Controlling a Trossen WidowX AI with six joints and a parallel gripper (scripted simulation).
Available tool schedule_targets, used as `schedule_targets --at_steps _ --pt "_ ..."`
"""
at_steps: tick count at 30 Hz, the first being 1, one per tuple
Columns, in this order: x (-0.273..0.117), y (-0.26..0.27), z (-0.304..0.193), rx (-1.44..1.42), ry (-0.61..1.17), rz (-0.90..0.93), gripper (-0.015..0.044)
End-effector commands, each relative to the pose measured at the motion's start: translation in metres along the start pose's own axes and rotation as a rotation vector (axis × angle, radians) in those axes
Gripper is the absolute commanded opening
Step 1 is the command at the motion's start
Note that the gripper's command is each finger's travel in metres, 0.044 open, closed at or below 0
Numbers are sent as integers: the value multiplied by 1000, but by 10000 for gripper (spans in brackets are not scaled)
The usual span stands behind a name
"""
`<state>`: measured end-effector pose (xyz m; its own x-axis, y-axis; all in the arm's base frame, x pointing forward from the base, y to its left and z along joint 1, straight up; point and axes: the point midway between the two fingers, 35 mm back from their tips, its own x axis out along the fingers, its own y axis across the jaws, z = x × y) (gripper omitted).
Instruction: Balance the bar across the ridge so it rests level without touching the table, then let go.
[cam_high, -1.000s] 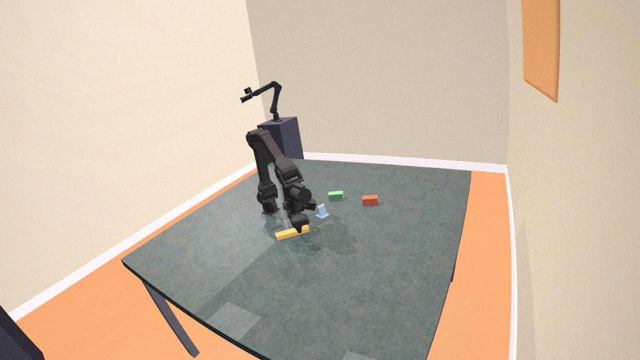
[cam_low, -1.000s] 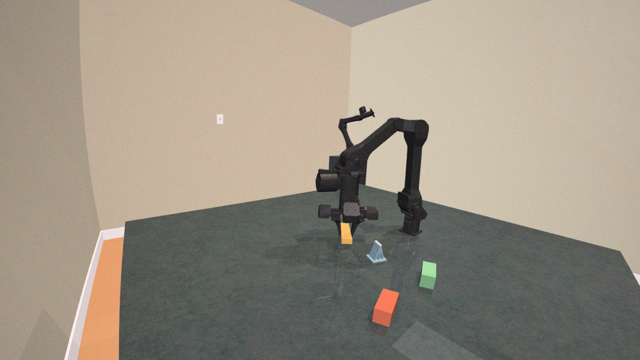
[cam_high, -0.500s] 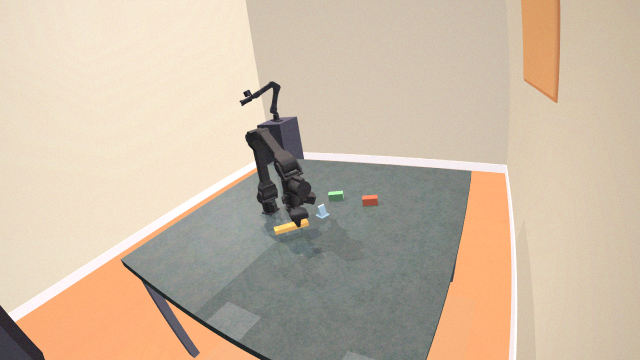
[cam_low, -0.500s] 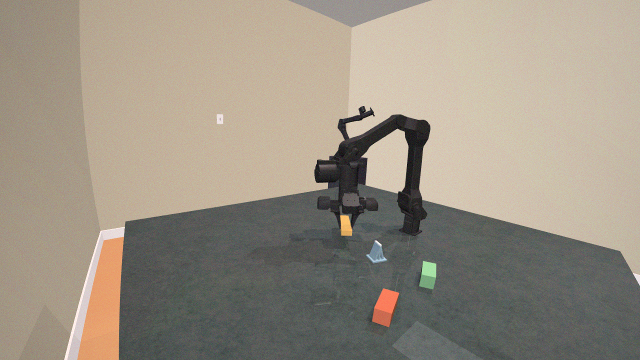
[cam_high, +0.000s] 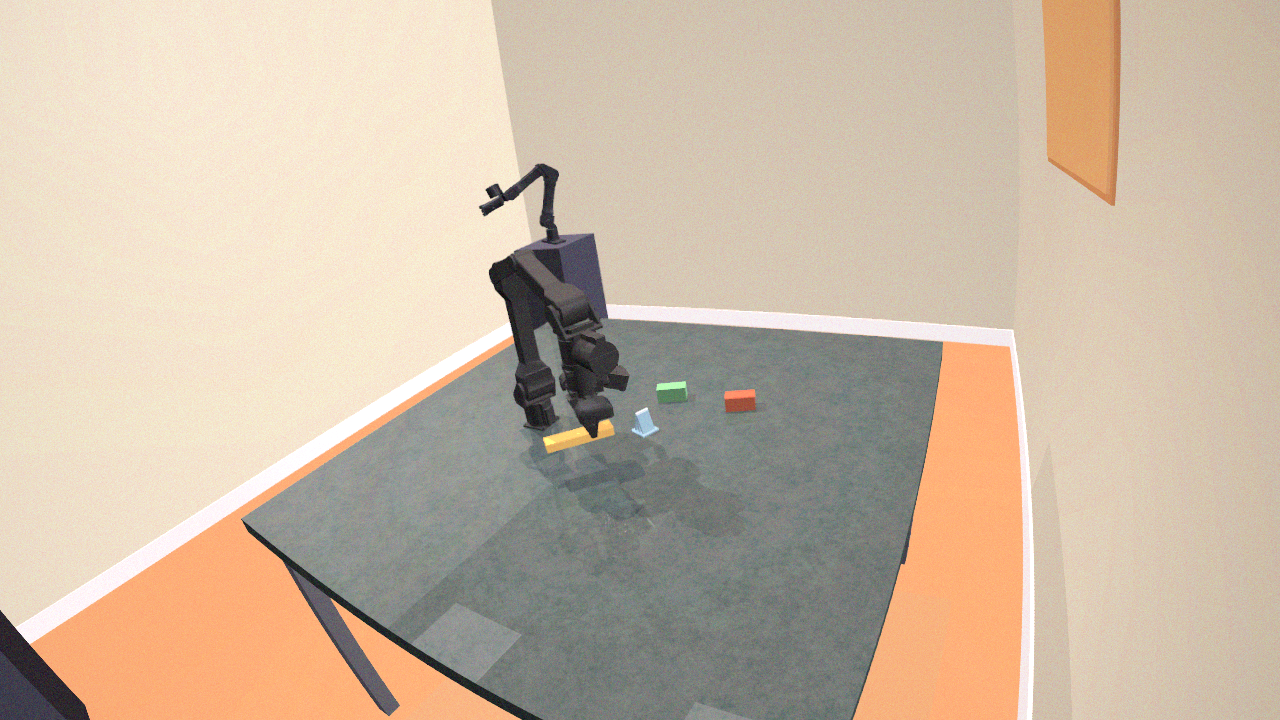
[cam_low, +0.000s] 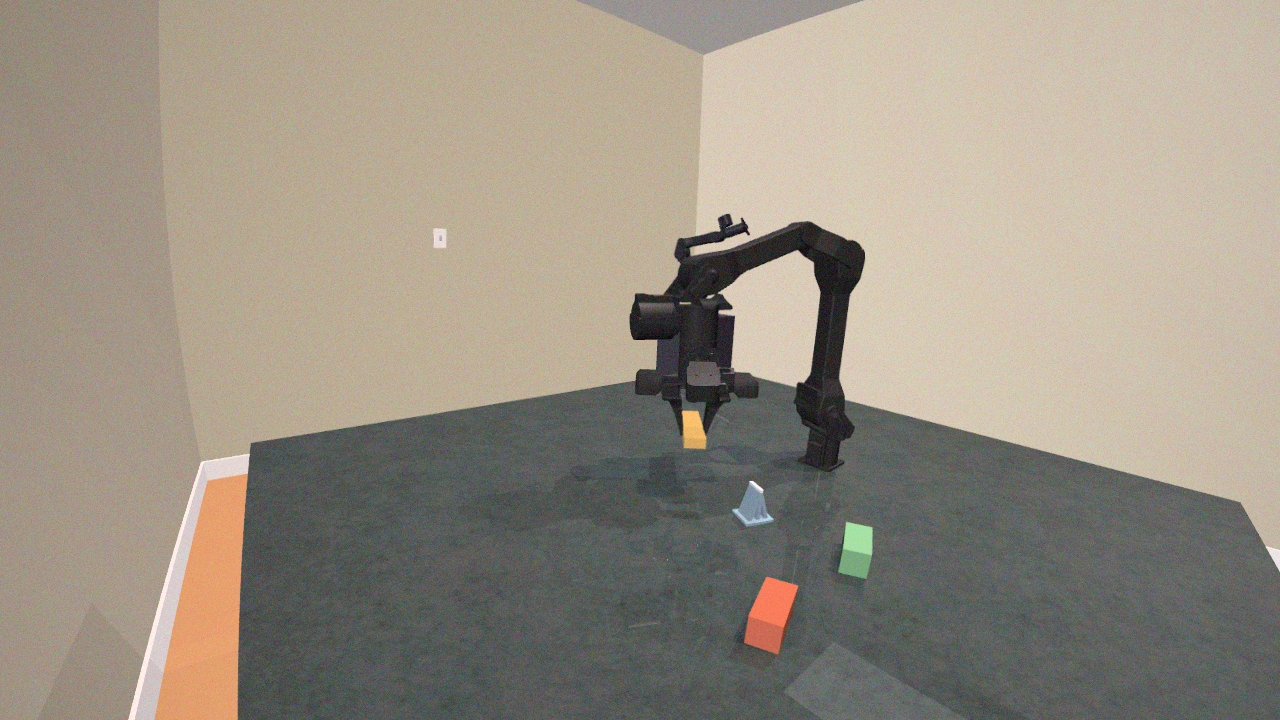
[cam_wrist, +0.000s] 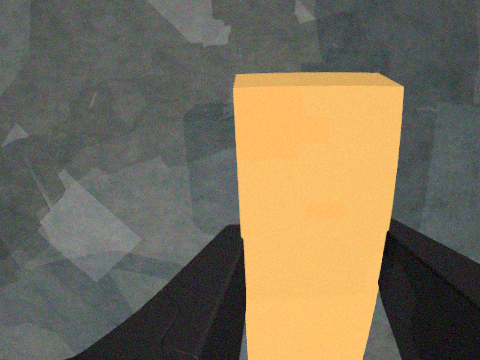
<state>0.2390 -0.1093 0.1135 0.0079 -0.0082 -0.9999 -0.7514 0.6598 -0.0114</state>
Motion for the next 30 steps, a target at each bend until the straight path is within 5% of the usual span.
schedule_targets --at_steps 1,11,30 --pt "-12 0 0 3 -6 -10 0" --pt "-31 4 2 22 -8 -10 0" --pt "-33 22 69 547 -15 -4 0"
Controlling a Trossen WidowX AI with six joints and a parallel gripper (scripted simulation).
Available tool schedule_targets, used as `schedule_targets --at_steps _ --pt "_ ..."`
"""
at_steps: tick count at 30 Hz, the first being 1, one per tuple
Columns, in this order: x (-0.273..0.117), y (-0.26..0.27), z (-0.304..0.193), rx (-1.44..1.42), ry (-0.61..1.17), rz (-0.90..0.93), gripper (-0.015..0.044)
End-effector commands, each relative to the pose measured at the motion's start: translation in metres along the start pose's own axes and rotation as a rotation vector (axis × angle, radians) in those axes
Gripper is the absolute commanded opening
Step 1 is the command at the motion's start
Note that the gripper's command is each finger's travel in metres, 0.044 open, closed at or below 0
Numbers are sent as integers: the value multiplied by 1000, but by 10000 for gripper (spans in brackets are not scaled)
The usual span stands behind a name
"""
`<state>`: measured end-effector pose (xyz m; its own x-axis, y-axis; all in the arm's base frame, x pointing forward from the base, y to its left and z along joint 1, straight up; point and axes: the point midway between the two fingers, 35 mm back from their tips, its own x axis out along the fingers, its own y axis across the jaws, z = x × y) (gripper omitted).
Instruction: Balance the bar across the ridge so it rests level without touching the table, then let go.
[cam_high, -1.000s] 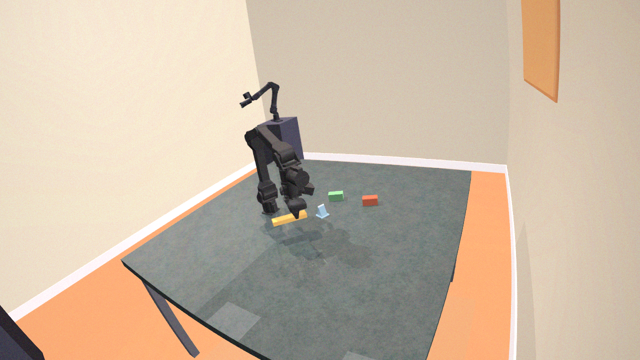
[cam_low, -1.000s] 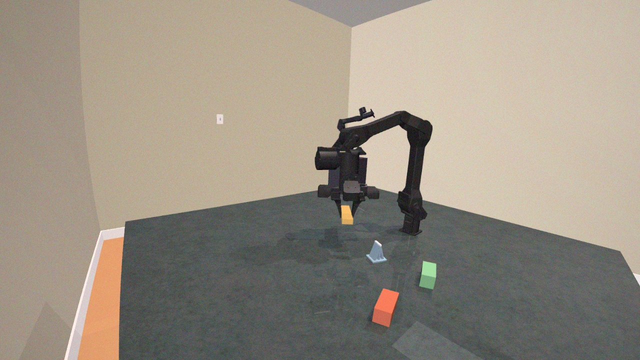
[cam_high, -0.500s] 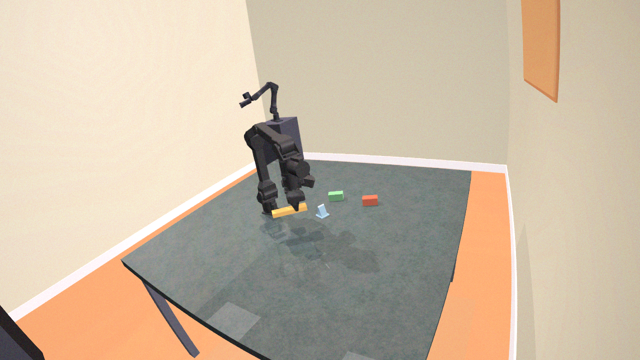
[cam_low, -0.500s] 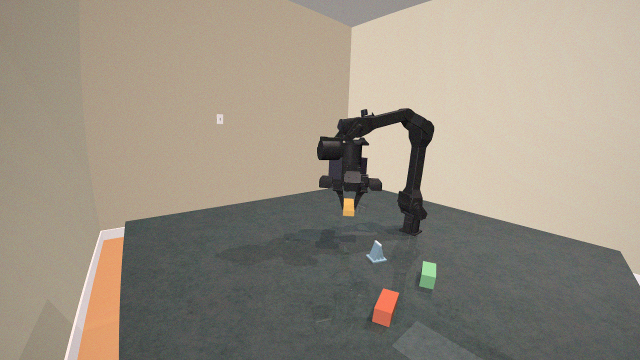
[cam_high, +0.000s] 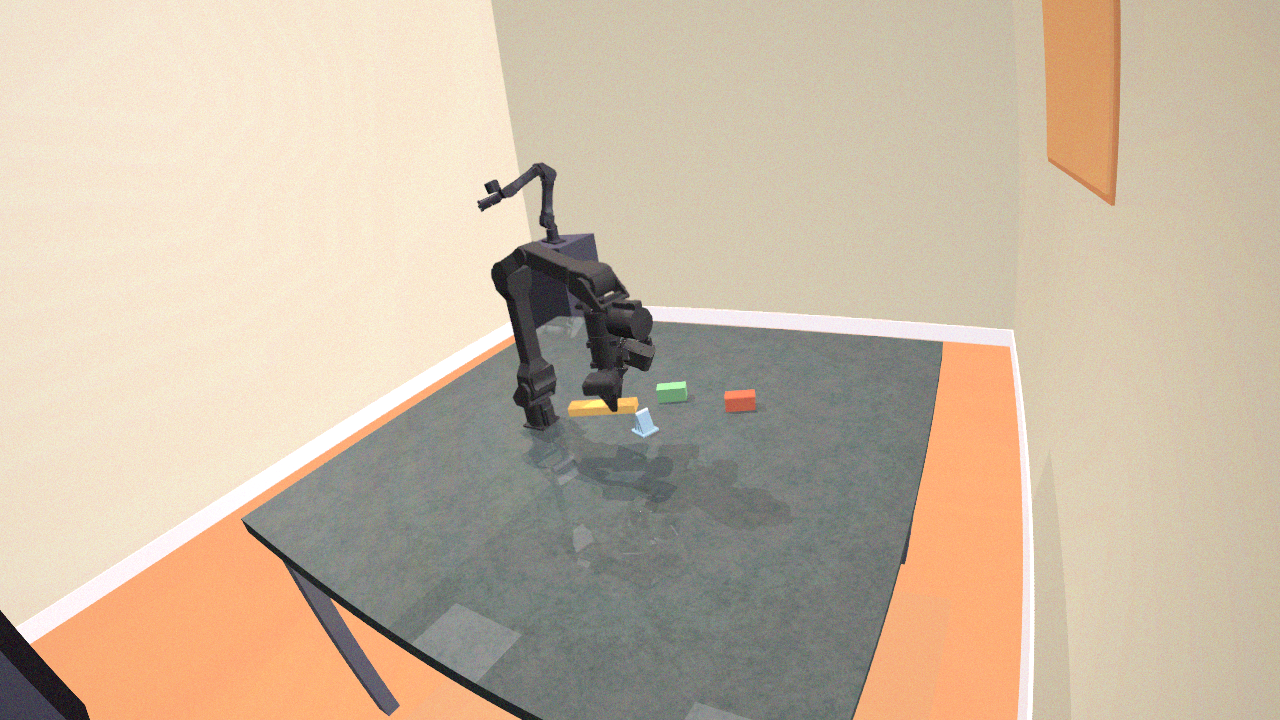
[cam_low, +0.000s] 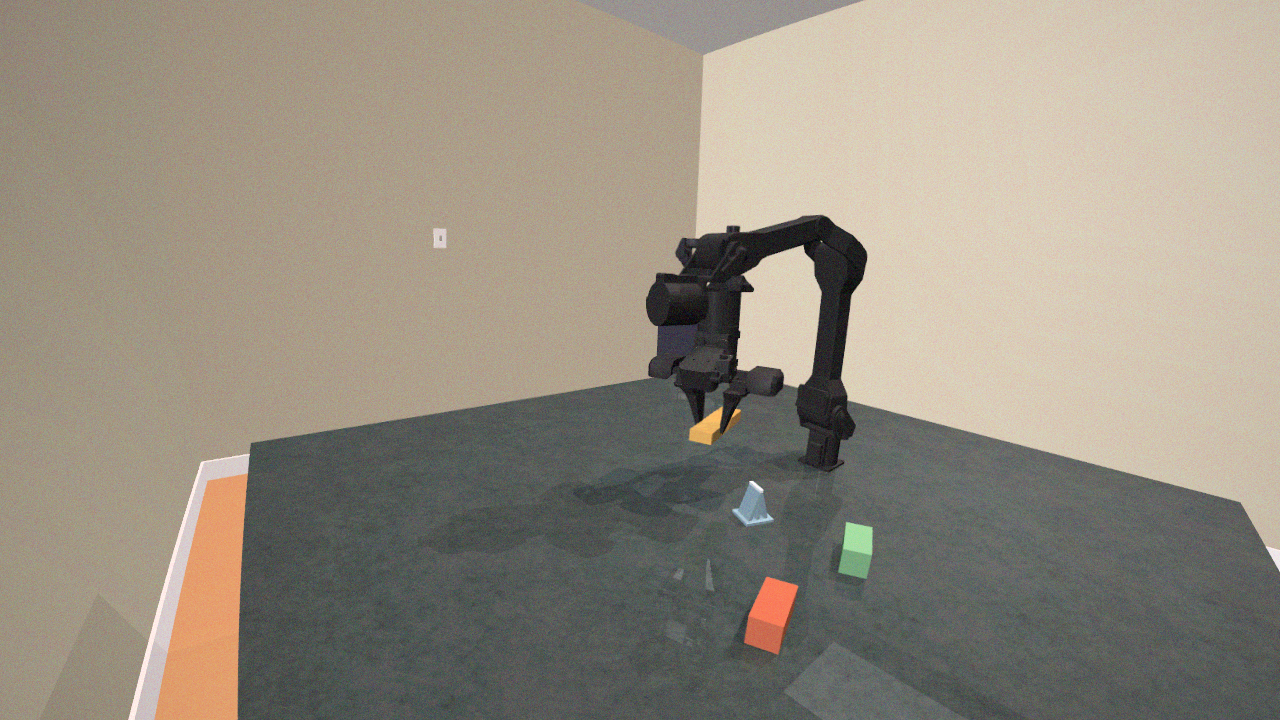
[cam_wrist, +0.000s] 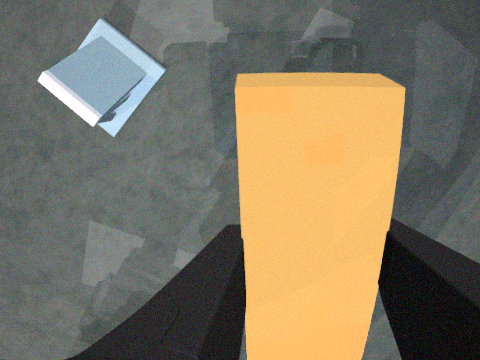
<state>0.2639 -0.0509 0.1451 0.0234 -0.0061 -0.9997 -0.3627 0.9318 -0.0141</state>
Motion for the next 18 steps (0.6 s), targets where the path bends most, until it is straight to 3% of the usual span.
schedule_targets --at_steps 1,18 --pt "-1 9 9 97 0 3 0" --pt "-2 61 47 639 -1 8 0"
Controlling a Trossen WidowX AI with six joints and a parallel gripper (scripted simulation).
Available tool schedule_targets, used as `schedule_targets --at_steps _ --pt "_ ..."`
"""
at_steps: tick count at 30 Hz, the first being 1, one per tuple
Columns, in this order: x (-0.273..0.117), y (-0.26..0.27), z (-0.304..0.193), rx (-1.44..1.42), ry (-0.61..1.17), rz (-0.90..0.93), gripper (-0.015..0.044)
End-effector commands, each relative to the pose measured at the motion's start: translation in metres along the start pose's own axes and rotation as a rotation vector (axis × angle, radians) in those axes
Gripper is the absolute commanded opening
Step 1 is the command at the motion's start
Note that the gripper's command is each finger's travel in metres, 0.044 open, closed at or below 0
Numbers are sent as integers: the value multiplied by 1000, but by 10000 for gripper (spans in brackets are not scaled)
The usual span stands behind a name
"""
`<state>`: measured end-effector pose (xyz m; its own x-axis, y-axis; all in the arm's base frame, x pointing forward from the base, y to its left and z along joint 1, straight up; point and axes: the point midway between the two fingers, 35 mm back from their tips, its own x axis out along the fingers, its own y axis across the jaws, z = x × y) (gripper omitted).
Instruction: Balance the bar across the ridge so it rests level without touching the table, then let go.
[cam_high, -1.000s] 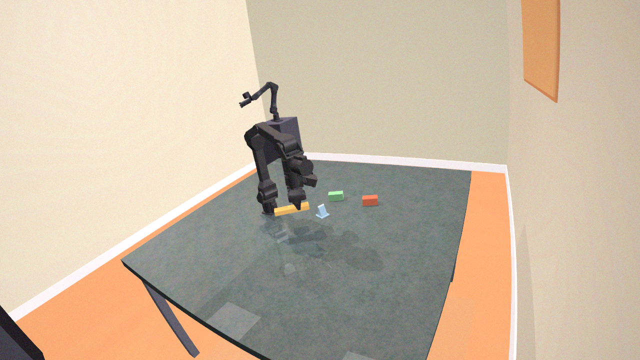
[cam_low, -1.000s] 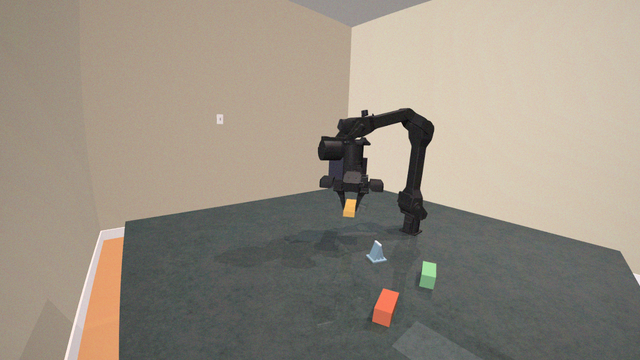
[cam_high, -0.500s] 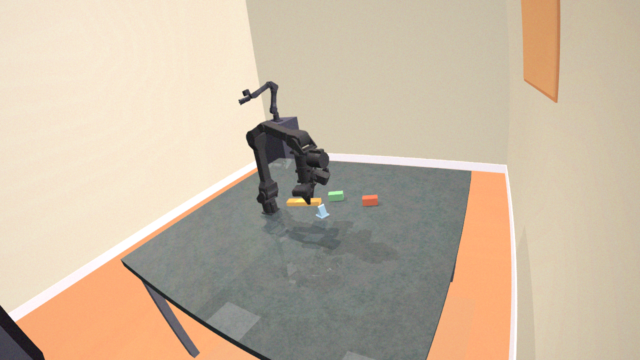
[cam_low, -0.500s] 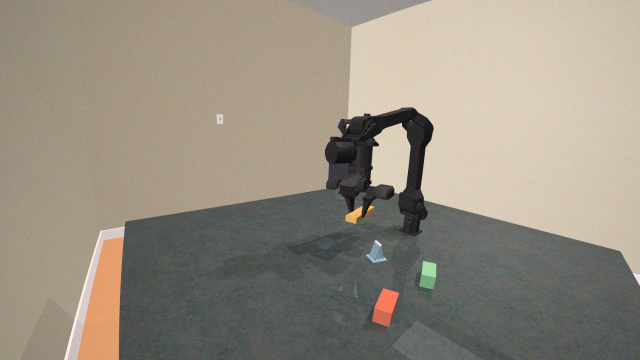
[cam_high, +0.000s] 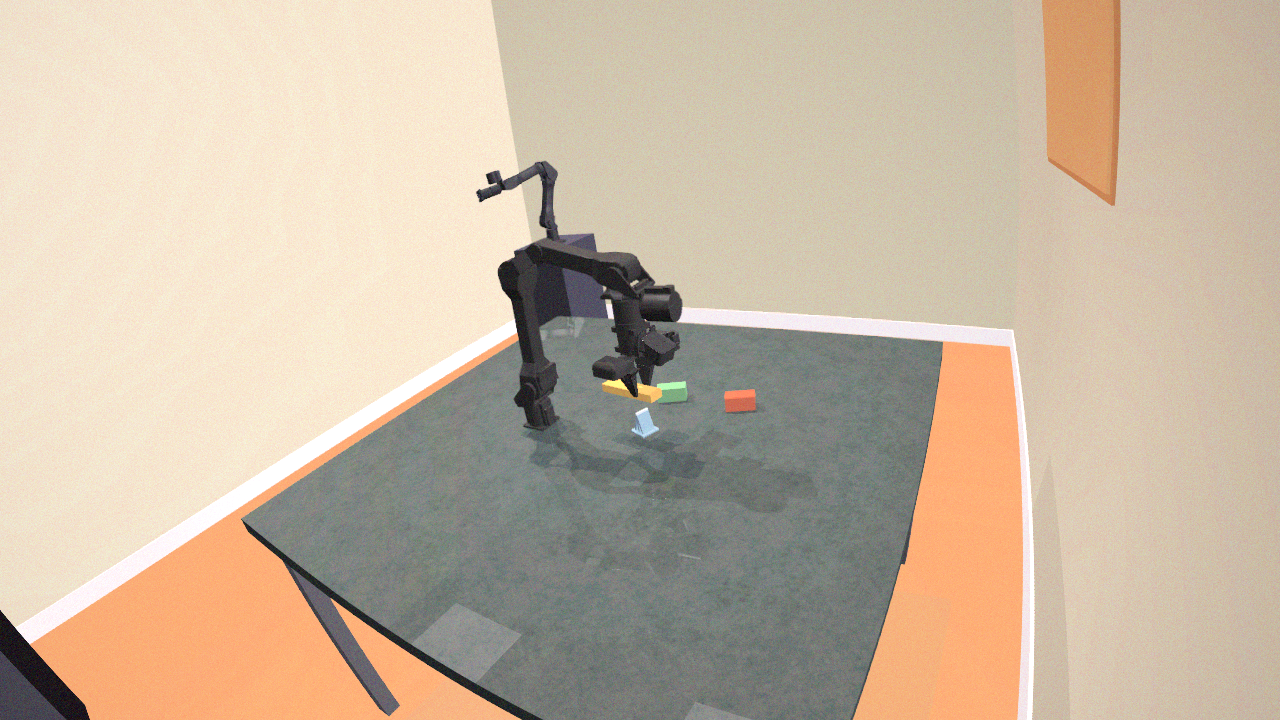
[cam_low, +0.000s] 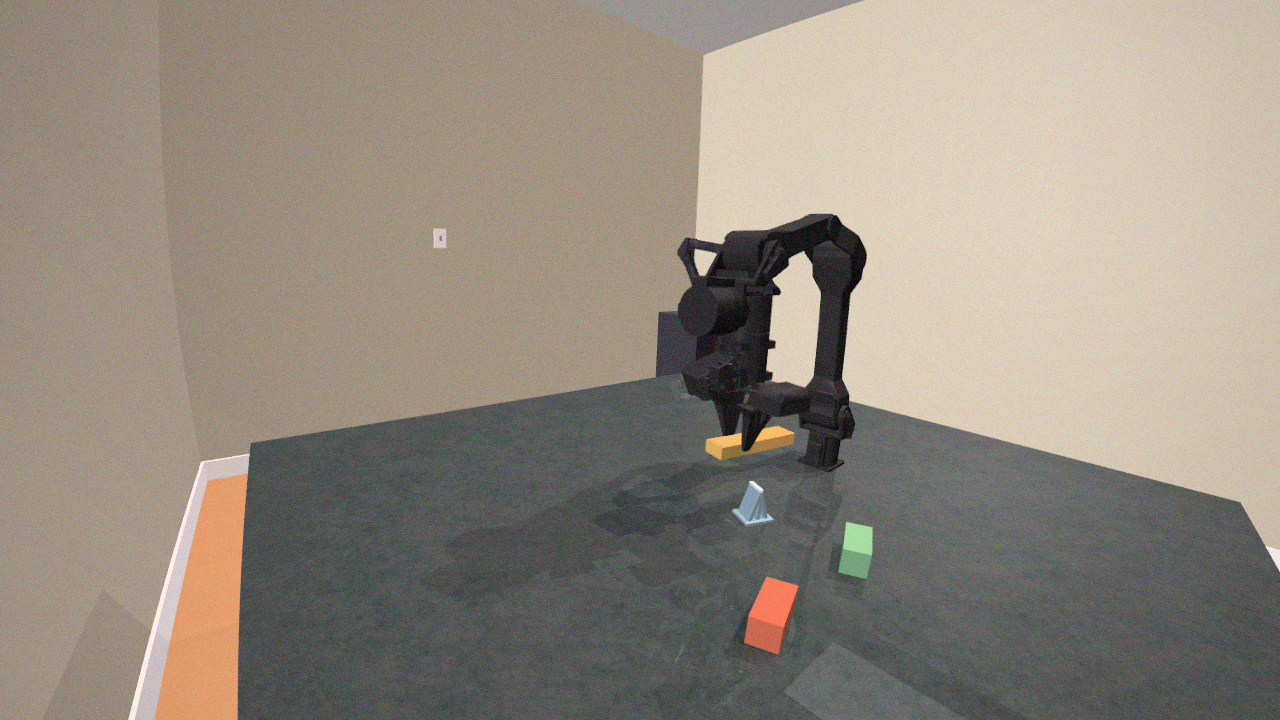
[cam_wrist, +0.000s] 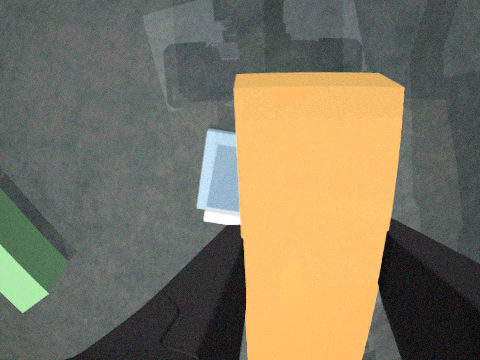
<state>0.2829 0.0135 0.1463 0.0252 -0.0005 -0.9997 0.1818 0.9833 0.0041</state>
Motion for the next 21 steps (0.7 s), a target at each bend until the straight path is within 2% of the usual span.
schedule_targets --at_steps 1,21 --pt "-1 13 1 122 2 2 0" --pt "26 17 1 191 2 3 0"
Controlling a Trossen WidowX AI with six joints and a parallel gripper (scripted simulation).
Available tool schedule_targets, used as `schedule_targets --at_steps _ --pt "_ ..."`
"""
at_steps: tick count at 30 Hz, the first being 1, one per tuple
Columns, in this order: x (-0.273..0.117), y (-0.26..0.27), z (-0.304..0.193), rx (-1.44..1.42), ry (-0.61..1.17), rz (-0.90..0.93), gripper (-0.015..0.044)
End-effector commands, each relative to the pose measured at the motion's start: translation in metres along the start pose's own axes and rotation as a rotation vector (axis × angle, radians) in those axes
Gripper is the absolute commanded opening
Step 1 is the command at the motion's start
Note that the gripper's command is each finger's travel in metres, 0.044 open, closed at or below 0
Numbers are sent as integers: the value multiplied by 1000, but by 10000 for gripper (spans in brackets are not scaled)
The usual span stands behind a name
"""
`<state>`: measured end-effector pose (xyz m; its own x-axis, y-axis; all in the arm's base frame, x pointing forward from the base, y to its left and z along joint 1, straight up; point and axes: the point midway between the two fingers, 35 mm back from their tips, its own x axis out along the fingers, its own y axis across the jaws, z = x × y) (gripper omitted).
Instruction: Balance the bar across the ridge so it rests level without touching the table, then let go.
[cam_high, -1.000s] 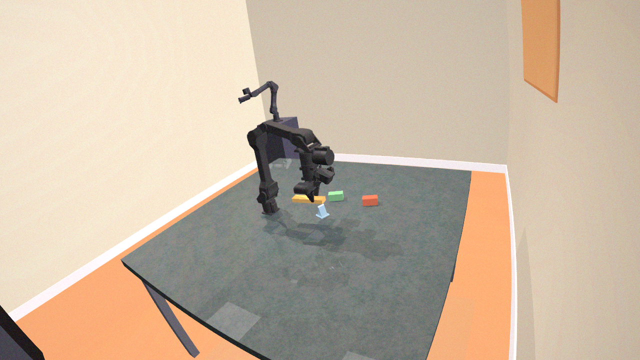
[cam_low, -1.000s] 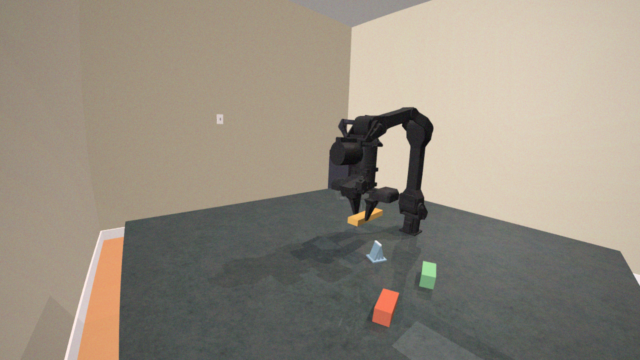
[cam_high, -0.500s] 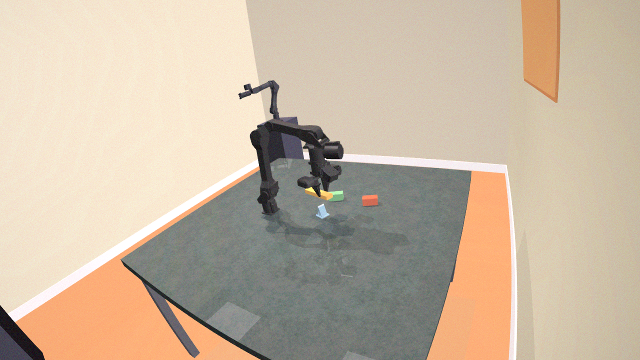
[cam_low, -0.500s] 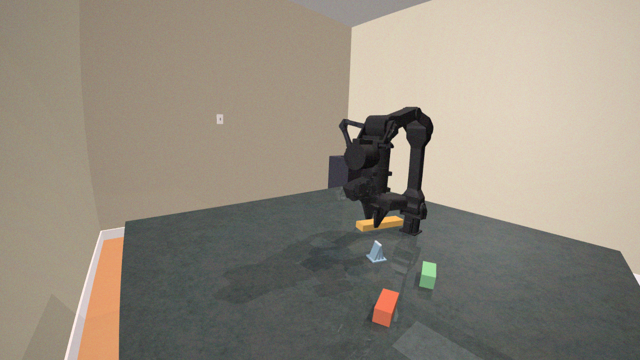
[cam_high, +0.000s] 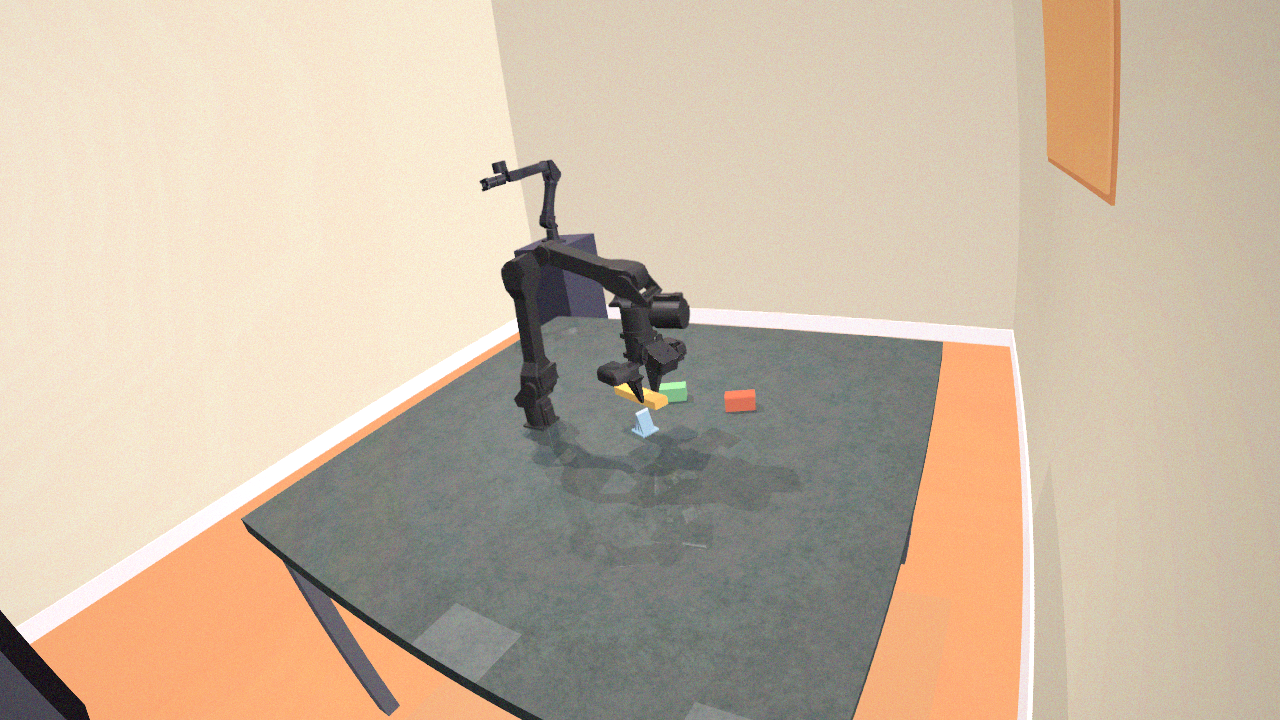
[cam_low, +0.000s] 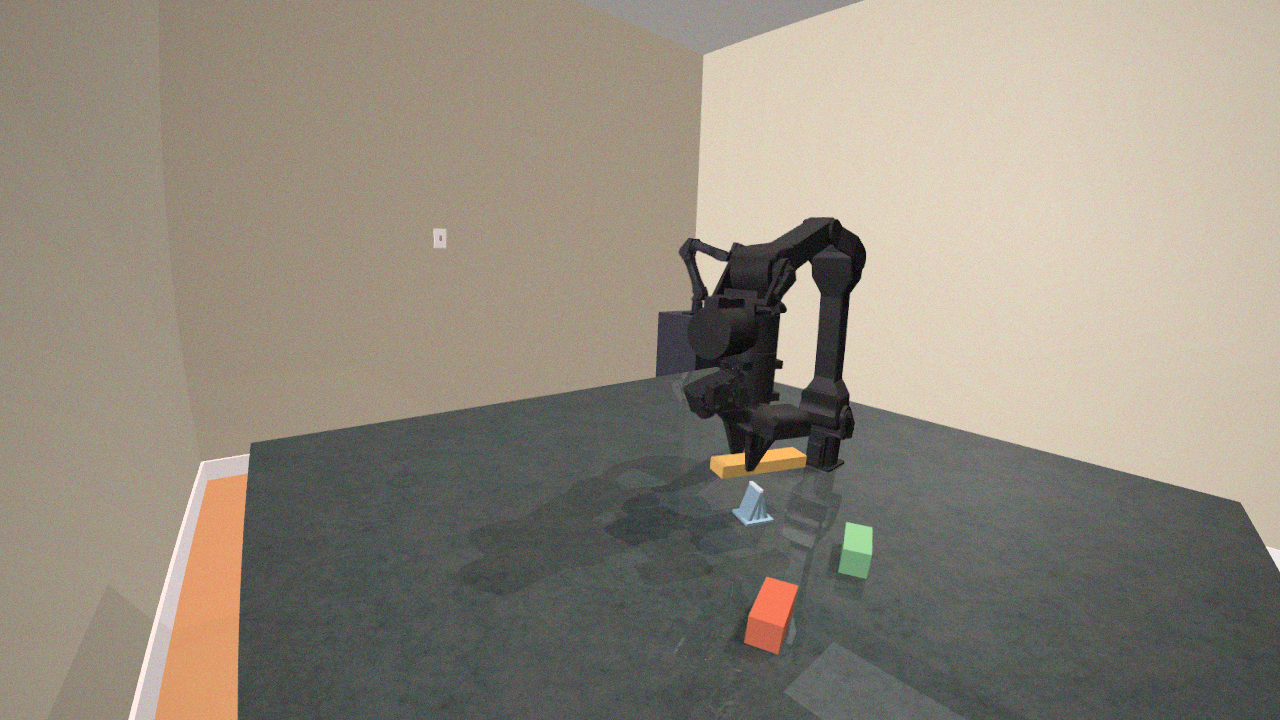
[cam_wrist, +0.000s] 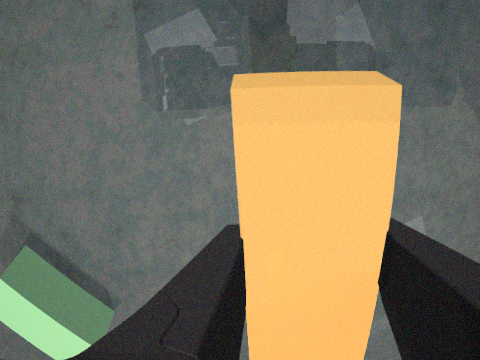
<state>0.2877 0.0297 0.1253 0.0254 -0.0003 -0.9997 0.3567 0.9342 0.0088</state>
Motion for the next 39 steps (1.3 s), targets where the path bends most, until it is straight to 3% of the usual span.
schedule_targets --at_steps 1,39 --pt "6 0 0 11 2 2 0" --pt "23 -3 -1 30 2 2 0"
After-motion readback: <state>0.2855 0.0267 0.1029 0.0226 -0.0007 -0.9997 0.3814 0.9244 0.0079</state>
